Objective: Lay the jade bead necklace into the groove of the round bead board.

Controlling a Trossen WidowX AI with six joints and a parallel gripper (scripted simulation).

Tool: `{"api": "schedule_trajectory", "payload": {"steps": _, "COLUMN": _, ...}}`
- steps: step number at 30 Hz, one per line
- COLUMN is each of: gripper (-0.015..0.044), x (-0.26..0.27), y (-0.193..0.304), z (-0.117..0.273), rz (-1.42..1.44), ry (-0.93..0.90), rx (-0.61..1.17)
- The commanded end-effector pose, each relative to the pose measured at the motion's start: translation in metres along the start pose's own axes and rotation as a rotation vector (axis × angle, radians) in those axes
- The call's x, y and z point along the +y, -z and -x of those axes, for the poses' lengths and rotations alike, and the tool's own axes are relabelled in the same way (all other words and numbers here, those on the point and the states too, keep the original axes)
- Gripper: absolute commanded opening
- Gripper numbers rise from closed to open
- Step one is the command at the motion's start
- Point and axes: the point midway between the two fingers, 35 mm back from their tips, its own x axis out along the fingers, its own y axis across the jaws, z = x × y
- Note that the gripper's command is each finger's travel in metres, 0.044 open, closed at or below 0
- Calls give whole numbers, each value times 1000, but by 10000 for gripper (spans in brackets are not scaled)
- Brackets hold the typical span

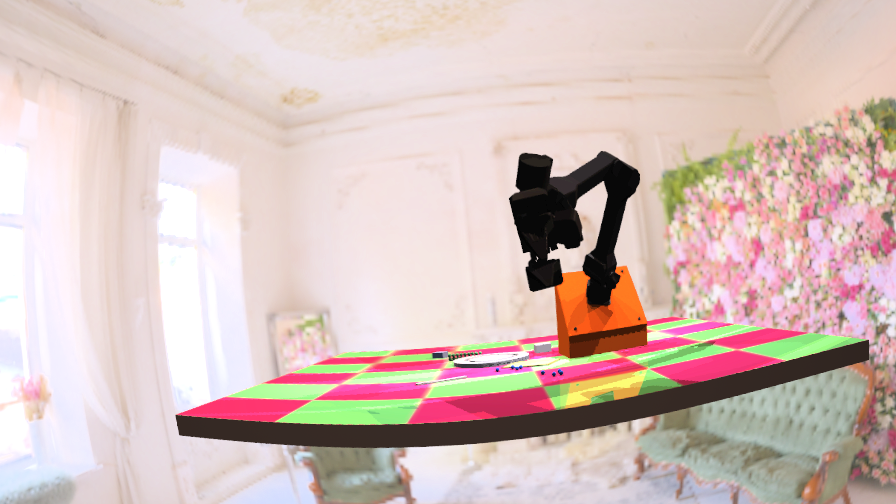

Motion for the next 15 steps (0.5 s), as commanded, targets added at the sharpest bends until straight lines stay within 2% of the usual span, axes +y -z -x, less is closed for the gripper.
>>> {"api": "schedule_trajectory", "payload": {"steps": 1, "gripper": 250, "x": 11, "y": 29, "z": 3, "rz": -73, "ry": -28, "rx": 64}}
{"api": "schedule_trajectory", "payload": {"steps": 15, "gripper": 250, "x": 54, "y": 111, "z": 29, "rz": -294, "ry": -107, "rx": 251}}
